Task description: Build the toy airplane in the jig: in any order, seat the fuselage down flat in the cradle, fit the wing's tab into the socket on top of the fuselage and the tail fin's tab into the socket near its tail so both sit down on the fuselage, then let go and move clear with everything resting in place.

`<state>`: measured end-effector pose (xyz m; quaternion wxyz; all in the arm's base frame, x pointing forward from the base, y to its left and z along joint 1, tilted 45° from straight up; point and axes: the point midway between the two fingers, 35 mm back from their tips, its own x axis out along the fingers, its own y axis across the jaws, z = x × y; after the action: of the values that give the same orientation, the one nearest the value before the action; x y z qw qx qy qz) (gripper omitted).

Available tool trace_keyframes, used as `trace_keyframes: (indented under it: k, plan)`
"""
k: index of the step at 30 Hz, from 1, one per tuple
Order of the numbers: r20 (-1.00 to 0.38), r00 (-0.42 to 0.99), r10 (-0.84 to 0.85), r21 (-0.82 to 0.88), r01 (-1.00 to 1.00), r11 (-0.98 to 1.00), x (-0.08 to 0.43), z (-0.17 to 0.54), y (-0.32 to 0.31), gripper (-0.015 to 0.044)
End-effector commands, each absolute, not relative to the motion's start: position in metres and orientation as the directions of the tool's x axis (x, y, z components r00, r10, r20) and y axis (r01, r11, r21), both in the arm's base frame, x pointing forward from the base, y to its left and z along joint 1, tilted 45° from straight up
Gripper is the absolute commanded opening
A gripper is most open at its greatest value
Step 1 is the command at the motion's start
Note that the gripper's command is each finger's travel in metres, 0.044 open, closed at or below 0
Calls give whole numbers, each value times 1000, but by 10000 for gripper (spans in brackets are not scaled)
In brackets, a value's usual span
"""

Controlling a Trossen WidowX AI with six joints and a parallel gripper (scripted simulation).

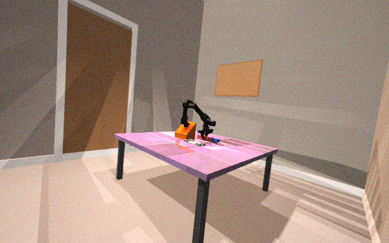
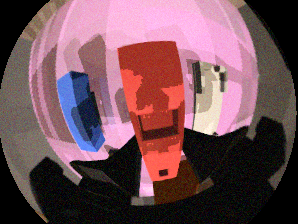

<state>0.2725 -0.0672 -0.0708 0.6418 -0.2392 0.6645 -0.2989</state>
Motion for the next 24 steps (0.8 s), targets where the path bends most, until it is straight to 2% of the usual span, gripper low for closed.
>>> trace_keyframes:
  k: [1,24]
  plan:
    - [-717,-53,-696,-697,75,713,277,-60,-55,0]
    - [-714,-56,-698,-700,76,710,277,-8,-6,0]
